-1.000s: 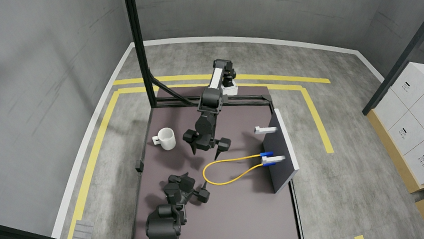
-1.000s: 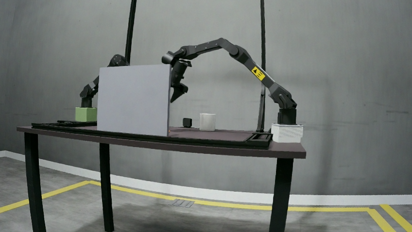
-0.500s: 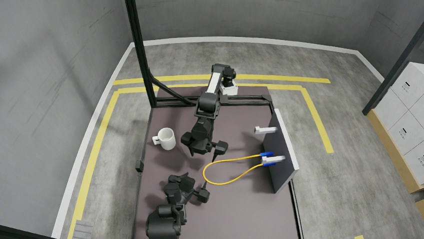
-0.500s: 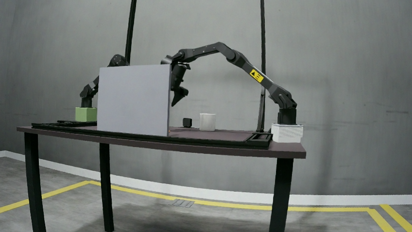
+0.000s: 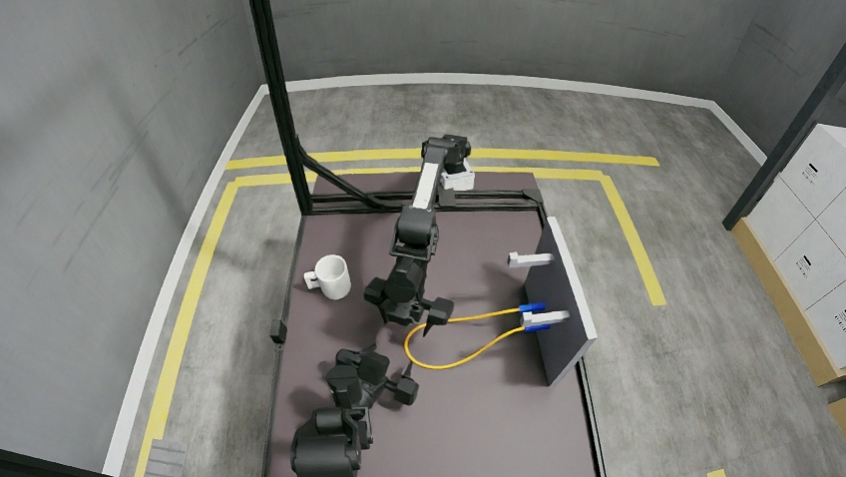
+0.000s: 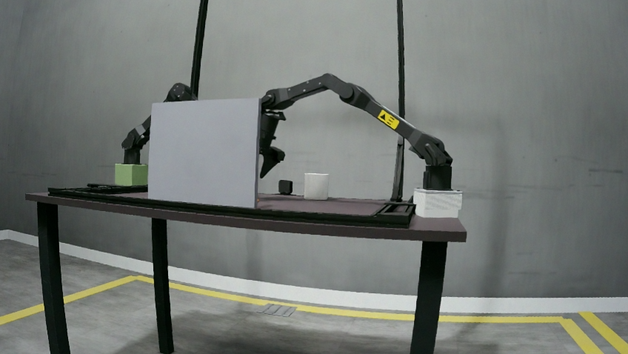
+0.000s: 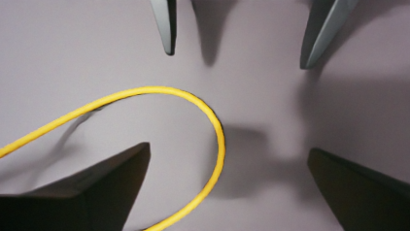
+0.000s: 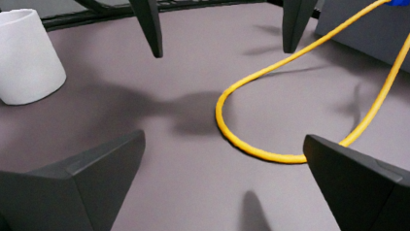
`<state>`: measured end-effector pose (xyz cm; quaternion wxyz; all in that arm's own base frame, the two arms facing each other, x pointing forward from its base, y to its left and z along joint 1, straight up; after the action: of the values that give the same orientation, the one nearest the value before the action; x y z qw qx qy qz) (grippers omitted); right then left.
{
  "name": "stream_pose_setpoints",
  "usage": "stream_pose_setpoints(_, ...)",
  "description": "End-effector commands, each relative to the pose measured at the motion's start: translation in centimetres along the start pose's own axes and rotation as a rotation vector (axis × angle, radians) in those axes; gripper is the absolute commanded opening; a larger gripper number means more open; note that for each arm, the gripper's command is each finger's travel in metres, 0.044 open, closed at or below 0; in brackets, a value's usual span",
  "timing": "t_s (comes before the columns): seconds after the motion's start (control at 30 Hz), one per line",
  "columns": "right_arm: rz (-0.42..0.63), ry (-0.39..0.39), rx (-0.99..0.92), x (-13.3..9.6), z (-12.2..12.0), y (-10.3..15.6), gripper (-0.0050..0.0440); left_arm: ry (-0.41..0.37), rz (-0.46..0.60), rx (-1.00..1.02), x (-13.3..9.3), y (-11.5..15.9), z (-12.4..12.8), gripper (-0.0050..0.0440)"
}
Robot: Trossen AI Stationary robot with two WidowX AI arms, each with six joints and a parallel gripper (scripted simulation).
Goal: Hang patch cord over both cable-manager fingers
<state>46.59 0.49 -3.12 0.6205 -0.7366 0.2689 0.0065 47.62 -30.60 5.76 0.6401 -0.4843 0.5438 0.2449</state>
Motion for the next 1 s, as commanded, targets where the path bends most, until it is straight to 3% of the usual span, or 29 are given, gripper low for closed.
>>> stream_pose_setpoints(0.0,-0.021,0.000,0.015,0.0,0.0,-1.0,0.0440,0.009,0.019,0.007,1.7,0.3,0.2,0.0440)
stream_pose_setpoints(0.2,-0.021,0.000,0.015,0.0,0.0,-1.0,0.0440,0.014,0.040,0.012,3.2,0.9,0.3,0.0440)
stream_pose_setpoints(0.57,-0.021,0.000,0.015,0.0,0.0,-1.0,0.0440,0.013,0.031,0.011,2.9,0.7,0.2,0.0440)
stream_pose_setpoints(0.97,-0.021,0.000,0.015,0.0,0.0,-1.0,0.0440,0.013,0.040,0.012,4.3,1.1,0.3,0.0440)
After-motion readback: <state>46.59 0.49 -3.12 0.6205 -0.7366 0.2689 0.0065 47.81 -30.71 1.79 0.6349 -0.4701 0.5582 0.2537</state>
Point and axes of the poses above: on each arm, the point midway between the two fingers, 35 mm back from their tips, its own x axis out along the fingers, its own z axis across the jaws, y = z × x, the point moved 2 cm from there along -x, back along the fingers, and after that the axes turned 14 degrees about -x, right-handed, at the moved point
